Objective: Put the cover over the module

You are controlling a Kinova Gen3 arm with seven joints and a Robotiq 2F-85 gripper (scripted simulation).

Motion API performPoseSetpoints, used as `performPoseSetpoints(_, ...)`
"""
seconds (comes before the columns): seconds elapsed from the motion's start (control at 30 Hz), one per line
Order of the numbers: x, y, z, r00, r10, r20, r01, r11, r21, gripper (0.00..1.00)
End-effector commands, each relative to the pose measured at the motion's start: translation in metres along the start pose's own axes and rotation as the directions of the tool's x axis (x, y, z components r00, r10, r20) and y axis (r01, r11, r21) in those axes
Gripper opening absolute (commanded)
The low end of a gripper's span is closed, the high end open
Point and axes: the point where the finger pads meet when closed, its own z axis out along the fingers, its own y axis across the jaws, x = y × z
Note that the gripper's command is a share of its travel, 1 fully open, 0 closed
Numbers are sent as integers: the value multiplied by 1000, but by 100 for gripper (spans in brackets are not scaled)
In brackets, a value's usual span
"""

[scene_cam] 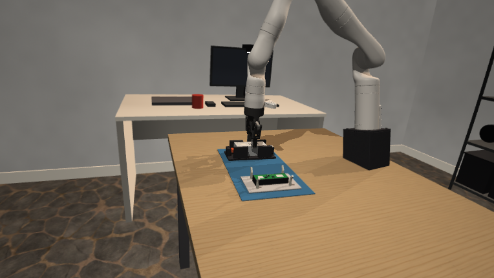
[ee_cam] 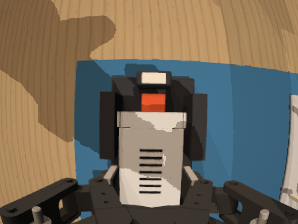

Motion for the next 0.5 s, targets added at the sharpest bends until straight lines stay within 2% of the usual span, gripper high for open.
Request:
performPoseSetpoints(0.0,-5,0,-5,1000,0,14,0,1000,-1,0)
performPoseSetpoints(0.33,-1,0,-31,1000,0,3,0,1000,0,0)
performPoseSetpoints(0.47,-1,0,-31,1000,0,3,0,1000,0,0)
